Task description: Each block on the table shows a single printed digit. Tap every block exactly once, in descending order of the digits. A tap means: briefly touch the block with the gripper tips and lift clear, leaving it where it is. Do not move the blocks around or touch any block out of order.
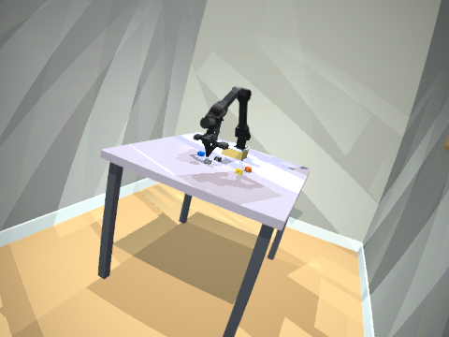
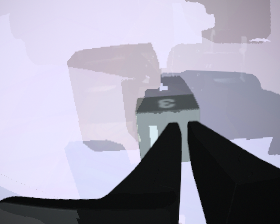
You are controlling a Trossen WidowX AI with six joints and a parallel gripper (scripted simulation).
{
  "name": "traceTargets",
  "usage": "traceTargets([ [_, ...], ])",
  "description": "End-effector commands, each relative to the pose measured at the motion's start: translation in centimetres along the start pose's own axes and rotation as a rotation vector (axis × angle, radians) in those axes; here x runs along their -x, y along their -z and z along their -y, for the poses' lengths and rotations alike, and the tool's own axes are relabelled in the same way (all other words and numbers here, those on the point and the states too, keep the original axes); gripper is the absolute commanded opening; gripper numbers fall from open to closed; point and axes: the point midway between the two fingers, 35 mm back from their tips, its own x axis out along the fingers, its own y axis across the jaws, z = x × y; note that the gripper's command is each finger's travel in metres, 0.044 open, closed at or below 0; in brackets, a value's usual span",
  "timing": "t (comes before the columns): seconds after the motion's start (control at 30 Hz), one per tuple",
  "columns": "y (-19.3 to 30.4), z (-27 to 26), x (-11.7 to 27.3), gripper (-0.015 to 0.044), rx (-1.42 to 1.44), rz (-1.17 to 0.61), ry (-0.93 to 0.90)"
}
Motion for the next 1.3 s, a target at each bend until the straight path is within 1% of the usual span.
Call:
traceTargets([
  [0.0,0.2,0.0,-1.0,0.0020,0.004,-0.009,0.001],
  [0.2,0.3,0.0,-1.8,0.0020,0.004,-0.009,0.001],
  [0.43,0.3,0.0,-1.8,0.0020,0.004,-0.009,0.001],
  [0.53,0.2,0.0,0.8,0.0020,0.003,-0.008,0.001],
  [0.67,0.2,0.0,1.2,0.0020,0.004,-0.009,0.001],
  [0.73,0.1,0.0,2.2,0.0020,0.004,-0.009,0.001],
  [0.83,-0.1,0.0,6.9,0.0020,0.004,-0.009,0.001],
  [0.9,0.1,0.0,9.0,0.0020,0.004,-0.009,0.001],
  [1.17,0.1,0.0,9.3,0.0020,0.004,-0.009,0.001],
  [1.23,0.0,-1.2,9.3,0.0020,0.003,-0.009,-0.001],
  [1.27,-0.1,-2.6,9.3,0.0020,0.003,-0.010,-0.003],
])
